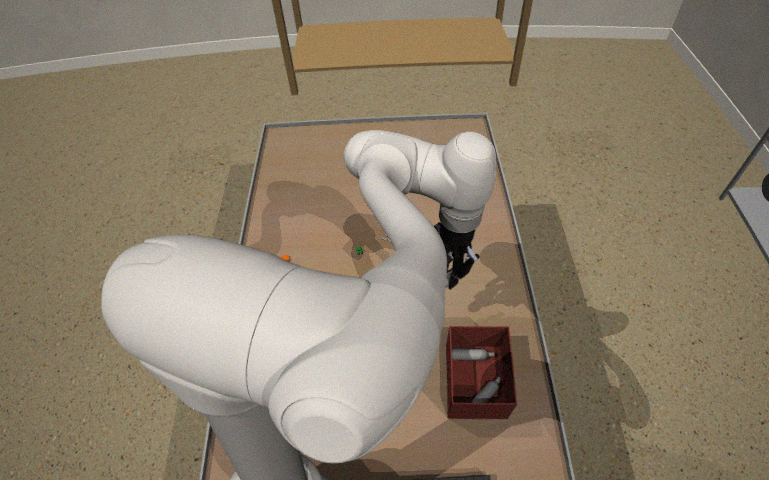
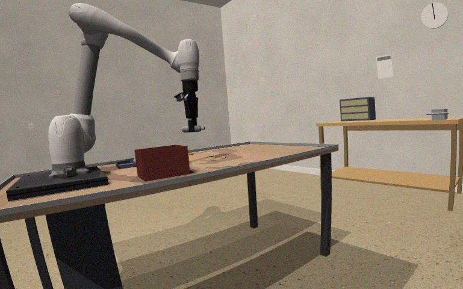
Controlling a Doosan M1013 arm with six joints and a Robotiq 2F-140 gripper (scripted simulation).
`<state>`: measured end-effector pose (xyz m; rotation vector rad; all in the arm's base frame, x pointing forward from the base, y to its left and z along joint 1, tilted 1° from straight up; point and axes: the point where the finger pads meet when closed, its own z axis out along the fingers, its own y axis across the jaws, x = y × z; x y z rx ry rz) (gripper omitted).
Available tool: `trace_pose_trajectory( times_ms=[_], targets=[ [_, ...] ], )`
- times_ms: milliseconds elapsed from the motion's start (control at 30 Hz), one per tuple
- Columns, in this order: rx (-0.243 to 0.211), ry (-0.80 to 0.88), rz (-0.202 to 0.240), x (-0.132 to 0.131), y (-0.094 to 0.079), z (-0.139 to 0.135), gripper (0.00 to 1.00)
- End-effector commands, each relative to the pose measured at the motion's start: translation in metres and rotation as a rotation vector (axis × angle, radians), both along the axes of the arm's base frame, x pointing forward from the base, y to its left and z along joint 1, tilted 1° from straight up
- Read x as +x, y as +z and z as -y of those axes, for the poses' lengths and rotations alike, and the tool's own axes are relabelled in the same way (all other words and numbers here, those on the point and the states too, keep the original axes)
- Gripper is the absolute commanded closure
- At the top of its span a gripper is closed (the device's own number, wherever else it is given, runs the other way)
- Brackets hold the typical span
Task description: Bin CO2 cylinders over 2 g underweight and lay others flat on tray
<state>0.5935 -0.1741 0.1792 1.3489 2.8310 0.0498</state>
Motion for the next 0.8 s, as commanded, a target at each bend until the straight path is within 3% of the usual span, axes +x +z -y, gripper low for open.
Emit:
trace_pose_trajectory(
  times_ms=[0,67,133,167,367,767],
  targets=[
    [-0.018,-0.279,-0.006,-0.016,0.001,-0.068,0.90],
    [-0.014,-0.374,-0.007,-0.026,0.000,-0.092,0.90],
    [-0.014,-0.374,-0.007,-0.026,0.000,-0.092,0.90],
    [-0.019,-0.485,-0.009,-0.039,-0.001,-0.128,0.90],
    [-0.017,-0.576,-0.010,-0.067,-0.002,-0.197,0.90],
    [-0.018,-0.576,-0.010,-0.068,-0.011,-0.202,0.90]
  ],
)
